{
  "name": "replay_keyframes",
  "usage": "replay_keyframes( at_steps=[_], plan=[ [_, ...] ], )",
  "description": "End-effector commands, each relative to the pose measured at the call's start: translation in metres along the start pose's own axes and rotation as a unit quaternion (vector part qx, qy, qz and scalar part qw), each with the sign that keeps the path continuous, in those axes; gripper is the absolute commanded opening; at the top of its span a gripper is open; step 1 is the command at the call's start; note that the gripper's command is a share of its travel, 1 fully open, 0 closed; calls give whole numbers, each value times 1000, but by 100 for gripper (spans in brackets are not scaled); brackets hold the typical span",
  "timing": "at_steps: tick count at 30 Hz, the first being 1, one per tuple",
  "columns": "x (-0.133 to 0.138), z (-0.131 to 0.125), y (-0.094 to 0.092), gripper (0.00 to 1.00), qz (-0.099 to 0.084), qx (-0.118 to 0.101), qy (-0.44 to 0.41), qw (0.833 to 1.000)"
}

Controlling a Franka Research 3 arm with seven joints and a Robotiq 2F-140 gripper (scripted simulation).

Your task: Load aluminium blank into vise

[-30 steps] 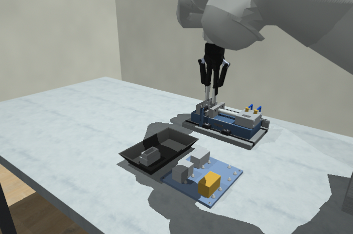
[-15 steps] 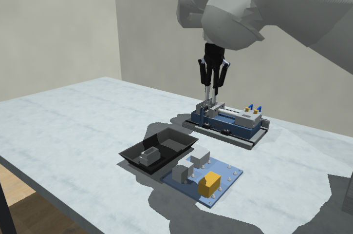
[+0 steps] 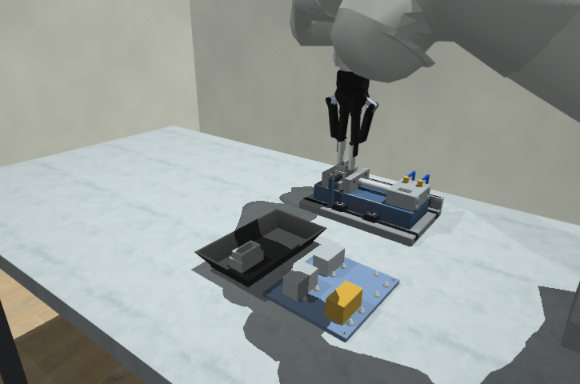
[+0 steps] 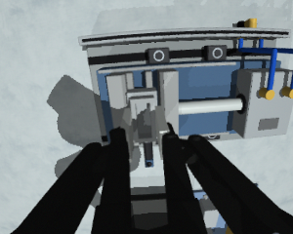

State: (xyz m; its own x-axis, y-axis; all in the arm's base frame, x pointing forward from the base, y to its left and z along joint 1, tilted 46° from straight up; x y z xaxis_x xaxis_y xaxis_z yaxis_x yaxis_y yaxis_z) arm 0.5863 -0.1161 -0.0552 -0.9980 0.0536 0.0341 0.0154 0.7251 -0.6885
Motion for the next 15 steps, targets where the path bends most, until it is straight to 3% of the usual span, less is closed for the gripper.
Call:
replay_keyframes(
  at_steps=[1,15],
  plan=[
    [0,0,-6,0,0,0,-1,1000],
    [0,0,-28,0,0,0,-1,1000]
  ],
)
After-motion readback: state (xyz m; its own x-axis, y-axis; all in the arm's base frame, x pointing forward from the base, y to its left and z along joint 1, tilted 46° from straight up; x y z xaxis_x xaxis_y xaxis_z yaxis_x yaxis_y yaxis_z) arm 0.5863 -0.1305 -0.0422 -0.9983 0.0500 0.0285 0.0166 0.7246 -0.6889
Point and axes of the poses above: the point where the finger pads meet when closed, its own y axis out along the fingers, its own x axis across the jaws, z = x × y, the point moved 4 cm from there along -y, back along the fingers, and after that the axes turned 5 degrees about y, right-handed, at the moved point
